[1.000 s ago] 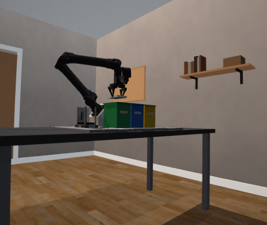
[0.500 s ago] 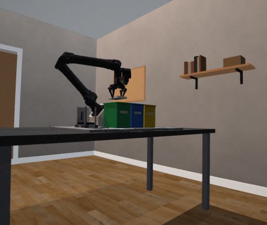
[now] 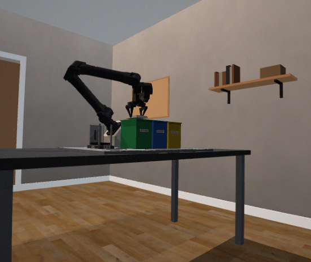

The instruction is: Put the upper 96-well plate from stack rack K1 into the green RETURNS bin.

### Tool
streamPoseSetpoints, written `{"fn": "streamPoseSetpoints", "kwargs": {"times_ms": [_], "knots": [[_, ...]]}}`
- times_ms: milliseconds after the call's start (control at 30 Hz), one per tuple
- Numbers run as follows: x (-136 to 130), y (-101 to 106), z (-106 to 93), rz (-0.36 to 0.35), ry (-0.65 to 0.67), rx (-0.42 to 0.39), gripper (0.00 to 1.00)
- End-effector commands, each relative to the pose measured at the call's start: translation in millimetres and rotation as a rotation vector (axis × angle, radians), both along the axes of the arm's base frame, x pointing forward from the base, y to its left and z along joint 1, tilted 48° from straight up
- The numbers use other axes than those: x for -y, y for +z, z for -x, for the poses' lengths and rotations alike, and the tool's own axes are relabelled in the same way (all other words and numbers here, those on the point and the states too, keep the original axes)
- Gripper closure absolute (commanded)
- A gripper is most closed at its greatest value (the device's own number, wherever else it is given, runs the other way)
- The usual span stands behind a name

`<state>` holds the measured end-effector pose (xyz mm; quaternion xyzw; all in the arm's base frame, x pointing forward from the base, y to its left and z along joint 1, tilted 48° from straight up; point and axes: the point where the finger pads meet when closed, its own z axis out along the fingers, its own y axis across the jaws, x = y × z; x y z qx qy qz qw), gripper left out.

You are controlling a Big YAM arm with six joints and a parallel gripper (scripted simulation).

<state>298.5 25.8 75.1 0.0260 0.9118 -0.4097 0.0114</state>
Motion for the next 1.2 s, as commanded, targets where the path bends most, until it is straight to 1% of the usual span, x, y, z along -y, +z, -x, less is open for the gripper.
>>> {"fn": "streamPoseSetpoints", "kwargs": {"times_ms": [0,67,500,533,967,1033,1167], "knots": [[0.4,3.9,-11.4,-0.016,-0.003,0.022,1.00],[-4.5,5.0,-10.0,-0.013,0.006,0.020,1.00],[-4.4,5.1,-9.7,-0.013,0.006,0.020,1.00],[4.0,2.3,-5.2,-0.010,-0.003,0.009,1.00],[10.8,-4.7,-3.1,-0.006,-0.003,0.005,1.00],[10.8,-4.7,-5.5,-0.008,-0.003,0.009,1.00],[13.0,-7.2,-2.9,-0.005,-0.003,0.002,1.00]]}}
